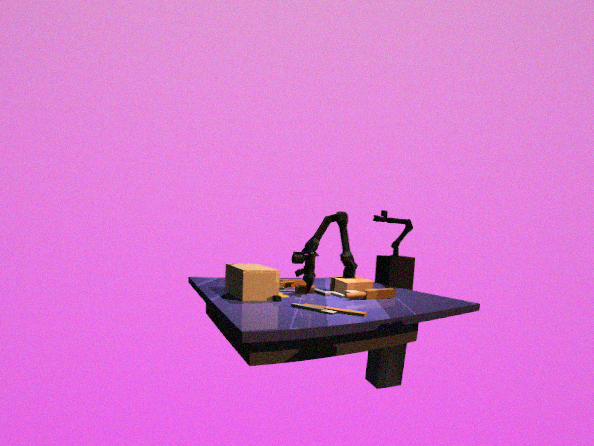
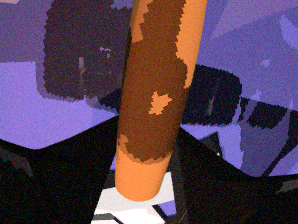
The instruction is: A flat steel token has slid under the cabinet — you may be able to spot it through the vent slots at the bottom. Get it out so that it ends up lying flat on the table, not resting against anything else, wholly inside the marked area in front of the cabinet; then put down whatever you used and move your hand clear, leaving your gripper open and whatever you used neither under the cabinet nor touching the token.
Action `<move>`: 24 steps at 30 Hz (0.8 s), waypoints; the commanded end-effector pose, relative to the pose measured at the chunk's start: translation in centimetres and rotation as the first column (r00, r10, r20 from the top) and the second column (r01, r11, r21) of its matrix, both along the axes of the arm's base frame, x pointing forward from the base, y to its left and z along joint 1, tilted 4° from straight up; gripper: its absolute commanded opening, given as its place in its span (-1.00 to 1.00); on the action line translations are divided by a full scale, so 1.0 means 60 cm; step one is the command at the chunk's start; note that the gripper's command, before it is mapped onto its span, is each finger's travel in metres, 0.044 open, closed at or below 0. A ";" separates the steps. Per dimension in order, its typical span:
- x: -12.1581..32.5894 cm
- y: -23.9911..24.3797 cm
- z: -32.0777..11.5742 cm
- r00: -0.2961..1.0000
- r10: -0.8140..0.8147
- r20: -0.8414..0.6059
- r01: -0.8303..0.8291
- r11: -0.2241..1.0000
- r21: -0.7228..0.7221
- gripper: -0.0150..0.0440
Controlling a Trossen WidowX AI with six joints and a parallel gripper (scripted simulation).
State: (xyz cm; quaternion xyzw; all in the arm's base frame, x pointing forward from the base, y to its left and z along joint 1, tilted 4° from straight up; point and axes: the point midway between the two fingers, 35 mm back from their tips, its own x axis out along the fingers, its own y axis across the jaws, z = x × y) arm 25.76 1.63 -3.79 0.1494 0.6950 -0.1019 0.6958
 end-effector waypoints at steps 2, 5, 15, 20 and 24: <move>0.001 -0.010 0.001 1.000 -0.003 0.003 0.003 1.000 -0.004 -0.49; 0.001 -0.015 0.000 1.000 -0.003 0.003 0.003 1.000 -0.004 -0.49; 0.001 -0.032 -0.001 1.000 -0.003 0.003 0.003 1.000 -0.005 -0.49; 0.001 -0.041 -0.001 1.000 -0.003 0.003 0.003 1.000 -0.006 -0.49; 0.001 -0.047 -0.002 1.000 -0.003 0.003 0.003 1.000 -0.006 -0.49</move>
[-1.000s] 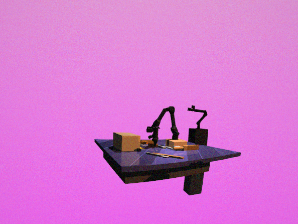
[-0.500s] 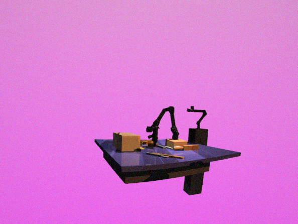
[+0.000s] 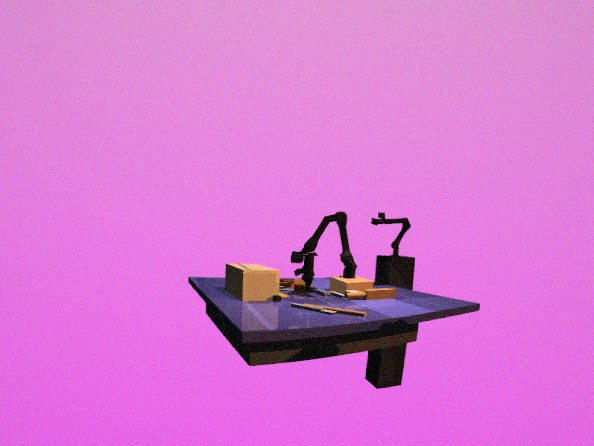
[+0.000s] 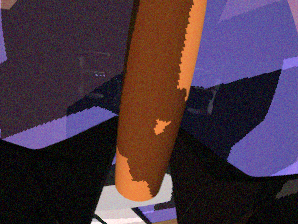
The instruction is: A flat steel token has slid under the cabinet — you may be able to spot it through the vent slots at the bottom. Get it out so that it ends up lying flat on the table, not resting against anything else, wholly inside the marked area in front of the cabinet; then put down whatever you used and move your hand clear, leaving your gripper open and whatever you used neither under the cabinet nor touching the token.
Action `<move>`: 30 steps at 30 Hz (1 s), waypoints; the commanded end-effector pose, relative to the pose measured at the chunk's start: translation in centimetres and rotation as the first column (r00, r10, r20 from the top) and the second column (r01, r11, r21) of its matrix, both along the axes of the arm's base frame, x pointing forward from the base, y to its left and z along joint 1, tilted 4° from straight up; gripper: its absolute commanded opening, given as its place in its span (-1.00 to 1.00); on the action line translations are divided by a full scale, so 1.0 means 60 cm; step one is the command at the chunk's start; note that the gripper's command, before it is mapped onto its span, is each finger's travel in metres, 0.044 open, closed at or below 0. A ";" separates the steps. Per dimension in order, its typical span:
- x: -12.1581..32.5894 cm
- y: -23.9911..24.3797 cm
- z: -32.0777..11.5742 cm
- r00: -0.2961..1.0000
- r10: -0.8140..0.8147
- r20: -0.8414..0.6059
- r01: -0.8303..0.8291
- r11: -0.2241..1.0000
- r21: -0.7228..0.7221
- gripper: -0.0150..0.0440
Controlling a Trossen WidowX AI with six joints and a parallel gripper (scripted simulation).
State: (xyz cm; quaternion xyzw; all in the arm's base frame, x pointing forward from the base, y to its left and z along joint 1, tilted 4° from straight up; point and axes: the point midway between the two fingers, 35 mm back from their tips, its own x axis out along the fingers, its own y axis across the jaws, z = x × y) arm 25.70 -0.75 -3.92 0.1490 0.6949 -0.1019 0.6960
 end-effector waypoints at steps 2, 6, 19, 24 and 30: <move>0.001 -0.011 0.000 1.000 -0.004 0.003 0.004 1.000 -0.005 -0.49; 0.001 -0.018 0.000 1.000 -0.004 0.003 0.004 1.000 -0.006 -0.49; 0.000 -0.039 -0.001 1.000 -0.004 0.003 0.004 1.000 -0.007 -0.49; -0.001 -0.048 -0.002 1.000 -0.004 0.003 0.004 1.000 -0.007 -0.49; -0.001 -0.058 -0.002 1.000 -0.004 0.003 0.004 1.000 -0.007 -0.49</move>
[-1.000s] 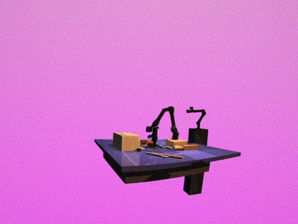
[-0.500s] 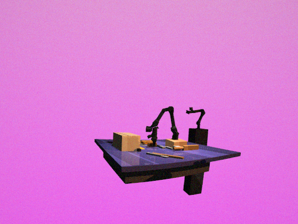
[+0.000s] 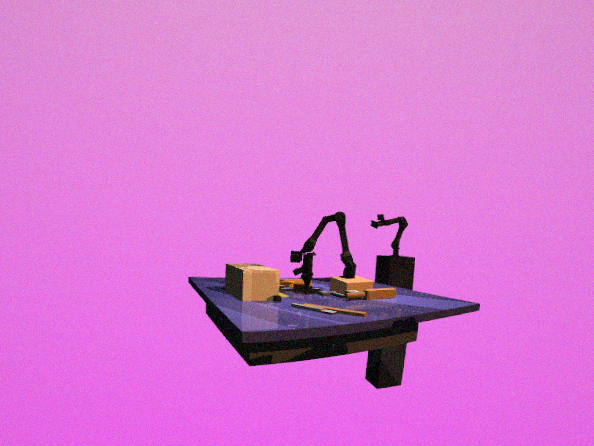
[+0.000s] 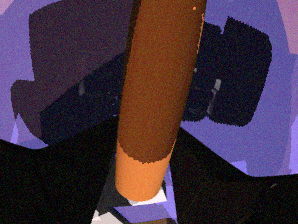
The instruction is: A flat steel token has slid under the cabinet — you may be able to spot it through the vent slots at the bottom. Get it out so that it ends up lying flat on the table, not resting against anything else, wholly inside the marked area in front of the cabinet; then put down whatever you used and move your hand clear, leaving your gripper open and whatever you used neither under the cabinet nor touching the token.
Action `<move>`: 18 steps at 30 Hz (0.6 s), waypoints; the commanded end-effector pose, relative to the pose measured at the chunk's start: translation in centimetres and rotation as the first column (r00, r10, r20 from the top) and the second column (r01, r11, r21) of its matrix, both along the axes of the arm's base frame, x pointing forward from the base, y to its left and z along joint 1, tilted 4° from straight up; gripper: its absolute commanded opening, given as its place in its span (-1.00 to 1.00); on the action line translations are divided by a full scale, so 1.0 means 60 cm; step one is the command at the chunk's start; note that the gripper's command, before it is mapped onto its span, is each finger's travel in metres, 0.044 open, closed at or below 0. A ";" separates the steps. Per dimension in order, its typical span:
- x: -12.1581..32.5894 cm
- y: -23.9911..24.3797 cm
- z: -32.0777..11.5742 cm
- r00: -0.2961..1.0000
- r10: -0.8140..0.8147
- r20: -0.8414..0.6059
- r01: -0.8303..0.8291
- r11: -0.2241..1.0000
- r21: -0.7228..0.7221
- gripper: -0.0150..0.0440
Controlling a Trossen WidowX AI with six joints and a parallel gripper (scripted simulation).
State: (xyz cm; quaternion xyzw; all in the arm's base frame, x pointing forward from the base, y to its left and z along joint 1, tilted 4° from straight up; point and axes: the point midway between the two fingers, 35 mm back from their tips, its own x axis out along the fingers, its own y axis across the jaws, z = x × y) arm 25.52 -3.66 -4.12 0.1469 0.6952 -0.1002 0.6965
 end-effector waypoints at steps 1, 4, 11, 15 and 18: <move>0.002 -0.011 0.001 1.000 -0.010 0.002 0.010 1.000 -0.007 -0.49; 0.001 -0.016 0.000 1.000 -0.010 0.002 0.010 1.000 -0.007 -0.49; 0.000 -0.027 0.000 1.000 -0.010 0.002 0.010 1.000 -0.008 -0.49; -0.001 -0.033 -0.001 1.000 -0.010 0.002 0.010 1.000 -0.008 -0.49; -0.002 -0.037 -0.001 1.000 -0.010 0.002 0.010 1.000 -0.008 -0.49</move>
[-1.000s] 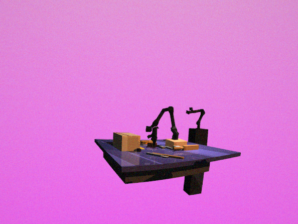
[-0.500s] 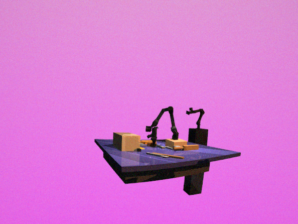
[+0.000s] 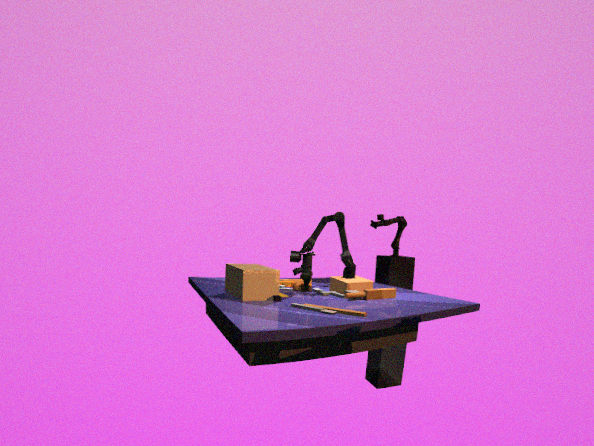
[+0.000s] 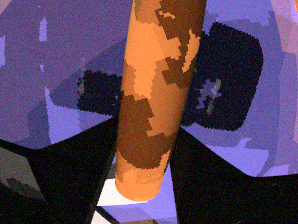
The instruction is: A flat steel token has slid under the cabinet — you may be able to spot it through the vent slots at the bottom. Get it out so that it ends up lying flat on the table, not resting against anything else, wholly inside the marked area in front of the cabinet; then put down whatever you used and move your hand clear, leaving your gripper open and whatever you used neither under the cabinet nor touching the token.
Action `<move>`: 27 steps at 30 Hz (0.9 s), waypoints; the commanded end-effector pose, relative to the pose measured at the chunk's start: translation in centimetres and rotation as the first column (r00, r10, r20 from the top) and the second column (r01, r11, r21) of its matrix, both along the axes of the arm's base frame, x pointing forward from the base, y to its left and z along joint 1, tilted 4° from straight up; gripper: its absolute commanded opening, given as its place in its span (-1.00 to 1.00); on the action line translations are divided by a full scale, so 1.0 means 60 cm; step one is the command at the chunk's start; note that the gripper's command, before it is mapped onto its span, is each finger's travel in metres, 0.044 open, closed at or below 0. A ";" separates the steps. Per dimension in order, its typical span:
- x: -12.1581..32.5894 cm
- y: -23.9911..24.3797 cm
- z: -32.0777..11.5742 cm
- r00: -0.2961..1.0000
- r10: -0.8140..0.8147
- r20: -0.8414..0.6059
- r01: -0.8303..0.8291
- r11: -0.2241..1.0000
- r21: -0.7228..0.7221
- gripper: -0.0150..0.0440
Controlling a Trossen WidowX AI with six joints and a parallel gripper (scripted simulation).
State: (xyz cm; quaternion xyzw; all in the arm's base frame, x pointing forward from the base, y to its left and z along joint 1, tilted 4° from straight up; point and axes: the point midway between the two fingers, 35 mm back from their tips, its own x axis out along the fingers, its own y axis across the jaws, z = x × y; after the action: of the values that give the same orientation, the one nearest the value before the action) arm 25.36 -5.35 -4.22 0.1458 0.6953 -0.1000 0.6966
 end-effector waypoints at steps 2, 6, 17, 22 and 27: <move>0.001 -0.010 0.001 1.000 -0.011 0.002 0.011 1.000 -0.007 -0.49; 0.000 -0.015 0.001 1.000 -0.011 0.002 0.011 1.000 -0.007 -0.49; -0.001 -0.024 0.000 1.000 -0.011 0.002 0.011 1.000 -0.008 -0.49; -0.001 -0.028 0.000 1.000 -0.011 0.002 0.011 1.000 -0.008 -0.49; -0.002 -0.033 0.000 1.000 -0.011 0.002 0.011 1.000 -0.008 -0.49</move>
State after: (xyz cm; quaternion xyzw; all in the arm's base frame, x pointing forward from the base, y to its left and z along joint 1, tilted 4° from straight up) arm 25.17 -6.80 -4.30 0.1455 0.6953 -0.0995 0.6968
